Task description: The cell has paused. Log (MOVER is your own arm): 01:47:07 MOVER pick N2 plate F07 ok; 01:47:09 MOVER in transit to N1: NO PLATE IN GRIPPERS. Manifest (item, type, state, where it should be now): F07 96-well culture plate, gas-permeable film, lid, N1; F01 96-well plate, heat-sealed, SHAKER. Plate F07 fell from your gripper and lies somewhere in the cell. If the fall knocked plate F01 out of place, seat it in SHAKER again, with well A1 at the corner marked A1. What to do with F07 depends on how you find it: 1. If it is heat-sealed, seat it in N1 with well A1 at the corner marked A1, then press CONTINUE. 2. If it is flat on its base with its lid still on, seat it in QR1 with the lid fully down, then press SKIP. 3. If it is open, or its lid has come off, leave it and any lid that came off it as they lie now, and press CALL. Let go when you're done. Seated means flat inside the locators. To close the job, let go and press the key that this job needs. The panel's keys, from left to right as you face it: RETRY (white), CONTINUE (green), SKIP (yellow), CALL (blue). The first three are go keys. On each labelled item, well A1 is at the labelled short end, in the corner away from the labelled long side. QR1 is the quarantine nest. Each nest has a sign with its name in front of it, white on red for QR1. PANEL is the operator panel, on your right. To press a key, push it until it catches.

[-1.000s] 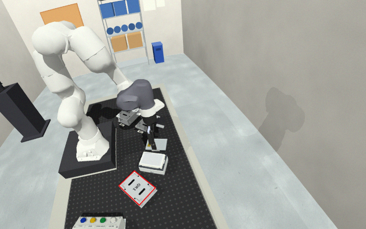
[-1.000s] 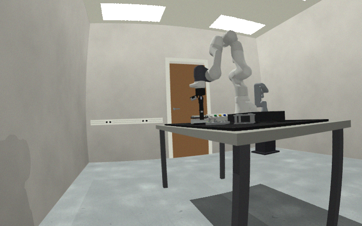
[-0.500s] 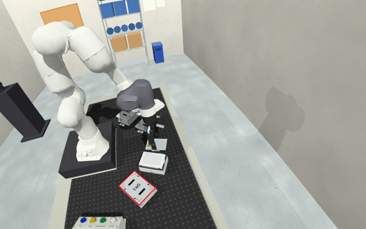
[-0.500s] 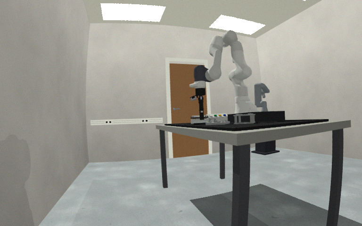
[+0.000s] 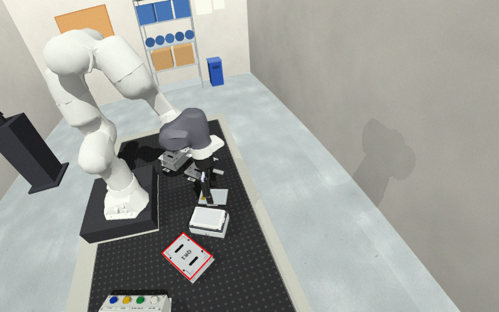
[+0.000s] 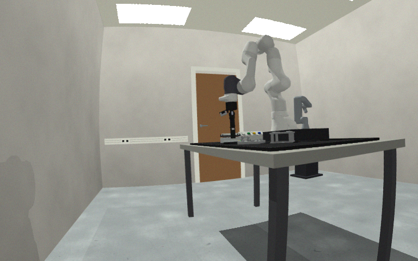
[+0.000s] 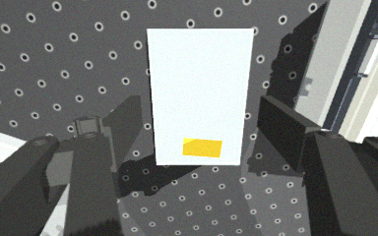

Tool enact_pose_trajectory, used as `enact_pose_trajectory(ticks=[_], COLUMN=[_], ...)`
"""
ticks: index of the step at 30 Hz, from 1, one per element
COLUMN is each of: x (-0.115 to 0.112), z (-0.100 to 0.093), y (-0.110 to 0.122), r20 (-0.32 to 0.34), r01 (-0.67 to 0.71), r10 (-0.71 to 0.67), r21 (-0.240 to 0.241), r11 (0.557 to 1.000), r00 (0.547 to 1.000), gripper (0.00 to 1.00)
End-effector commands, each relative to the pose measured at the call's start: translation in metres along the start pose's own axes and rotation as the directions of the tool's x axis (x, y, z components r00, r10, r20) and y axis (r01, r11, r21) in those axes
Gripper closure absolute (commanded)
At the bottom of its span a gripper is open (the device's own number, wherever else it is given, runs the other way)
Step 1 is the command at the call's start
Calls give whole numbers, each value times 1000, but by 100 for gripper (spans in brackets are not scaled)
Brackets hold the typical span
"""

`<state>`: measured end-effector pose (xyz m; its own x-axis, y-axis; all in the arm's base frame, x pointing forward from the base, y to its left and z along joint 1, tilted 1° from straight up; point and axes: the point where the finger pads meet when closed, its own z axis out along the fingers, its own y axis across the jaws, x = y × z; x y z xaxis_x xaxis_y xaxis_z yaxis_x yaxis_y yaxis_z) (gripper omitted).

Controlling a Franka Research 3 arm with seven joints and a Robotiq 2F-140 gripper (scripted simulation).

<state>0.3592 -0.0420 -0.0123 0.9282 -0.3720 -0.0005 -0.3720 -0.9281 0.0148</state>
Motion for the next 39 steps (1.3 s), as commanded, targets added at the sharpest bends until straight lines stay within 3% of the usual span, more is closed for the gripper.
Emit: enact_pose_trajectory(ticks=[1,39], x=[1,1], z=[0,15], y=[-1,-1], r20=[-4,-4], r01=[4,4], r10=[-4,-4], r21=[2,2], r11=[1000,1000], r00=[1000,1000], gripper=[30,30])
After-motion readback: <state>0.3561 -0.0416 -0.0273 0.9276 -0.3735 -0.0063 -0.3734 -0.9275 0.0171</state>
